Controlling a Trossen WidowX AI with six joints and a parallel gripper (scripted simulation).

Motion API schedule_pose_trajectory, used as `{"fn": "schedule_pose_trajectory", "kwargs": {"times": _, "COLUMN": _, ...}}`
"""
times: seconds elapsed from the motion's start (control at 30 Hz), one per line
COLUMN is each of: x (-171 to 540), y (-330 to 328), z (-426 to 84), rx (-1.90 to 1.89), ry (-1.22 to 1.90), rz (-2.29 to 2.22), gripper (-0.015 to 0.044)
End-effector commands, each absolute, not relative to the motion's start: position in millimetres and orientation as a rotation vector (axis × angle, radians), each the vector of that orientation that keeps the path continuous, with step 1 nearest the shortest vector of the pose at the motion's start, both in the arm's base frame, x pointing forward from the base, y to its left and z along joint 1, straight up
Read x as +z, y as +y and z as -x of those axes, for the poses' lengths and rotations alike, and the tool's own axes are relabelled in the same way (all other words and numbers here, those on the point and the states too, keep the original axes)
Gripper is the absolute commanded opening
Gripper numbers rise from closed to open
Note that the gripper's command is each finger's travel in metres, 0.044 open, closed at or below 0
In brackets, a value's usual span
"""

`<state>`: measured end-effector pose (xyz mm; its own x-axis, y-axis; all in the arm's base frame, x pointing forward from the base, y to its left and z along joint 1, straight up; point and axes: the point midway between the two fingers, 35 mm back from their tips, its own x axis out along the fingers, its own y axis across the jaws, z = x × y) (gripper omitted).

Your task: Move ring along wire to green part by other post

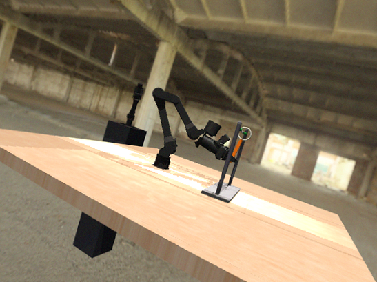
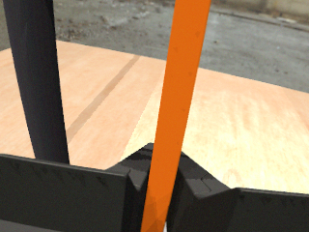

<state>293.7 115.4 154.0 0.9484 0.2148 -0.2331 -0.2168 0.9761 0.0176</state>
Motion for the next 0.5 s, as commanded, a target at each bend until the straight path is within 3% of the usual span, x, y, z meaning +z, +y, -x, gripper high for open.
{"fn": "schedule_pose_trajectory", "kwargs": {"times": 0.0, "x": 144.7, "y": 114.8, "z": -293.3, "rx": 0.214, "ry": 0.244, "rz": 0.007, "gripper": -0.0150}}
{"fn": "schedule_pose_trajectory", "kwargs": {"times": 0.47, "x": 136.1, "y": 114.8, "z": -293.0, "rx": 0.215, "ry": 0.244, "rz": 0.007, "gripper": -0.0150}}
